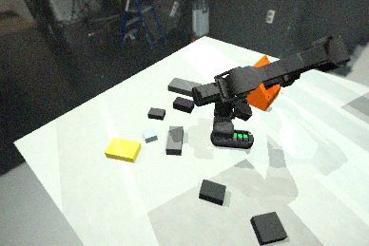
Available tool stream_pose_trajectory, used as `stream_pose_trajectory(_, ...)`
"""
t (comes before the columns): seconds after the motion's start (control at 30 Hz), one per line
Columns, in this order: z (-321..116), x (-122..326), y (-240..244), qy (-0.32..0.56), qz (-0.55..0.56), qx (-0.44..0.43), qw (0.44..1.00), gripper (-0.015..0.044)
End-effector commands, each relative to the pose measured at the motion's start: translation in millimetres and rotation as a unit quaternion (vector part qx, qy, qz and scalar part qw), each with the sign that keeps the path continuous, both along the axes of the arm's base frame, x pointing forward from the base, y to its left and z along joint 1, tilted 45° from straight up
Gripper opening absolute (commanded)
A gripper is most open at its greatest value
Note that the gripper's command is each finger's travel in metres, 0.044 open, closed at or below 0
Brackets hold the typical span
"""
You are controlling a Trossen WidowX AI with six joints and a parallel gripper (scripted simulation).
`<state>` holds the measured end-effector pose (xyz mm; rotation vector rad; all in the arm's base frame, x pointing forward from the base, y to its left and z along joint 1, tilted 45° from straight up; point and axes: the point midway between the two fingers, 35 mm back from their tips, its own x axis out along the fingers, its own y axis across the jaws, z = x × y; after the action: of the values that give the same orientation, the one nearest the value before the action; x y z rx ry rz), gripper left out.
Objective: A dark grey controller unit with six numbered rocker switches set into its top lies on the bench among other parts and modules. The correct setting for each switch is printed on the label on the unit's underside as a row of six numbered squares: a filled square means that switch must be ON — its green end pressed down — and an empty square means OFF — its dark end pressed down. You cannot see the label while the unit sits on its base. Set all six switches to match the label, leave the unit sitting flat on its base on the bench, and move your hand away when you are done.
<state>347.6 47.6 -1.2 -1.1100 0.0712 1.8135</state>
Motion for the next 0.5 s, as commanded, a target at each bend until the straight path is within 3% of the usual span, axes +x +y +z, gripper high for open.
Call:
stream_pose_trajectory(0.0, -3.4, 0.9, 1.9, -0.002, 0.004, -0.002, 1.000, 0.0000)
stream_pose_trajectory(0.47, -19.5, -1.3, 18.2, -0.002, 0.004, -0.002, 1.000, 0.0000)
